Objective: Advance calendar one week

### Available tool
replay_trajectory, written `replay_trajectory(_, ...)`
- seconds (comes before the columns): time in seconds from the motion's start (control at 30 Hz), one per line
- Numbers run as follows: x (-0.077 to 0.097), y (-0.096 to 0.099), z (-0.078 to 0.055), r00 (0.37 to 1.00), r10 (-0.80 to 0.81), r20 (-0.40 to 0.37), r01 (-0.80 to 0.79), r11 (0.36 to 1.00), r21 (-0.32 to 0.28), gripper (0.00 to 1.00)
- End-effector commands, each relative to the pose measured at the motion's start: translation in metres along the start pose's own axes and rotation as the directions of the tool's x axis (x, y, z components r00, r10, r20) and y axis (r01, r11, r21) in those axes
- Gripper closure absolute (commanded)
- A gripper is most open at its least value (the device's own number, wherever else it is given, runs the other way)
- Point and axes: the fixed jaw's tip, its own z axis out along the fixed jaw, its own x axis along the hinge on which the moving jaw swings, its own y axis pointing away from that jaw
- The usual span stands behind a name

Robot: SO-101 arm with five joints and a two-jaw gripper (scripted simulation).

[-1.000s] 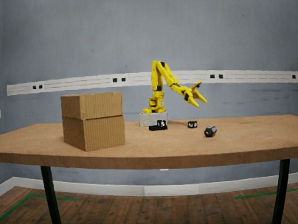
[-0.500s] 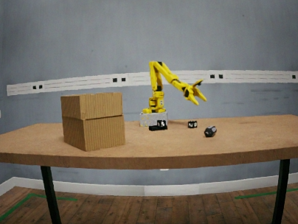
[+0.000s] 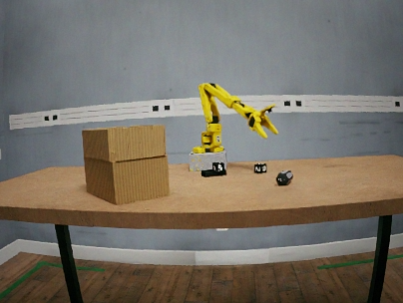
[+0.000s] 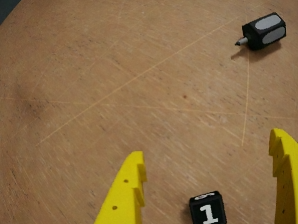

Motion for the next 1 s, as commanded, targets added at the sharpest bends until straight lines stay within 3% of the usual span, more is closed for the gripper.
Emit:
replay_trajectory(0.0, -0.007, 0.006, -0.013, 0.979, -0.05, -0.196, 0.055, 0.998, 0.021, 0.65)
replay_trajectory(0.47, -0.008, 0.007, -0.019, 0.957, -0.071, -0.283, 0.083, 0.996, 0.029, 0.65)
replay_trajectory(0.87, 0.01, 0.002, -0.012, 0.932, -0.065, -0.357, 0.086, 0.995, 0.045, 0.65)
replay_trajectory(0.97, 0.02, -0.001, -0.01, 0.906, -0.062, -0.418, 0.094, 0.994, 0.055, 0.65)
